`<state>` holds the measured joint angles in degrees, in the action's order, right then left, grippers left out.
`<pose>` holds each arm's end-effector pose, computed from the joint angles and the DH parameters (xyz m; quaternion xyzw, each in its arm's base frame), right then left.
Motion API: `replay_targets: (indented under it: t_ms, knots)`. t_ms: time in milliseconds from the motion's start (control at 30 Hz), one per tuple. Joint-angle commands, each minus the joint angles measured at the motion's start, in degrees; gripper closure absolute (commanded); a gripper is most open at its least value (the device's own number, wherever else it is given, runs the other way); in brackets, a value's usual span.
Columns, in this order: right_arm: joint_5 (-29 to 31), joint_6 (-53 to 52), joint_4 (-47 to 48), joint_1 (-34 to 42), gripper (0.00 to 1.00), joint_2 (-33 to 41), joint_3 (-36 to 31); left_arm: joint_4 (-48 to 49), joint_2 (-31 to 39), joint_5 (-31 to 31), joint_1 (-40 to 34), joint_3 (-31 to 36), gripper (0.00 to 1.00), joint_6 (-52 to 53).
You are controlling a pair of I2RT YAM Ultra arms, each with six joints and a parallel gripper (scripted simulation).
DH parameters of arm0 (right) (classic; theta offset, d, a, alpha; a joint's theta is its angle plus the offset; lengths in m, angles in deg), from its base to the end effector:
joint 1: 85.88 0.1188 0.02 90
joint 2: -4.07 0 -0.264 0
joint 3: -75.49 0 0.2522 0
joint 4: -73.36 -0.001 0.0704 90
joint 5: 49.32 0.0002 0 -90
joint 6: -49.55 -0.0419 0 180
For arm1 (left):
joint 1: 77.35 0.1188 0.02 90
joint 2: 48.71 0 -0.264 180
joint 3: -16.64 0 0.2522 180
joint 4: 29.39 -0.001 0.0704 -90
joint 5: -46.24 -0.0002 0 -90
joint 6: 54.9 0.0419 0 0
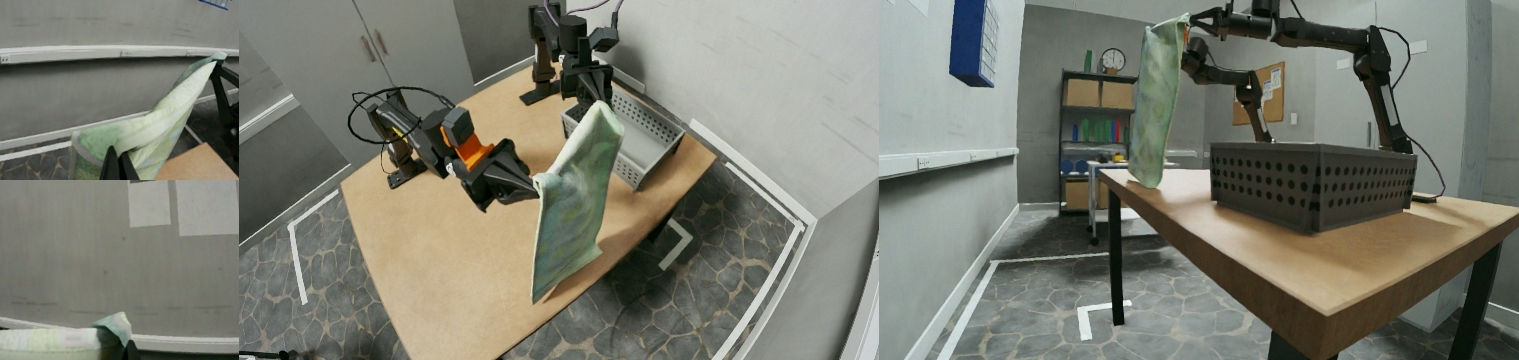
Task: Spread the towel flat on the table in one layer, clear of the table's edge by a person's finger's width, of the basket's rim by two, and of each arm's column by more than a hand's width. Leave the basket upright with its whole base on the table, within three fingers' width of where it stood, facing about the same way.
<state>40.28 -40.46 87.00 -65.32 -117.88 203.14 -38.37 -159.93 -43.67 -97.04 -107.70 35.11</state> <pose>0.4833 0.1827 0.4049 -0.1060 0.5685 0.1476 0.8024 0.4459 -0.1584 0.4301 0.1159 0.6712 -0.1246 0.7215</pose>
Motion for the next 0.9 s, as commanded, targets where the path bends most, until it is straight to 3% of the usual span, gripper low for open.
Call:
replay_targets:
  t_ms: [0, 300, 333, 500, 633, 867]
  knots:
    - [0.8, -0.1, 1.2, -2.2, 1.00, 0.1, -0.1, 12.4, -3.1, 0.1, -0.9, 0.5, 1.00, 0.0]
    - [0.8, -0.1, -2.2, -1.8, 1.00, 2.7, -1.9, 13.0, -1.8, 0.5, -0.5, -0.2, 1.00, 0.0]
    - [0.8, 0.0, -4.3, -1.9, 1.00, 4.0, -3.0, 8.6, -1.5, 0.5, -1.3, -0.9, 1.00, 0.0]
    - [0.8, 0.0, -7.6, -2.0, 1.00, 5.9, -4.3, 4.4, -0.5, 0.5, -1.3, -1.2, 1.00, 0.0]
    - [0.7, 0.0, -18.3, -2.2, 1.00, 9.9, -3.2, -6.1, 1.7, 0.4, -2.4, -2.3, 1.00, 0.0]
    - [0.7, 0.1, -29.9, -2.4, 1.00, 9.8, -0.7, -11.2, 2.4, 0.5, -2.3, -3.0, 1.00, -0.1]
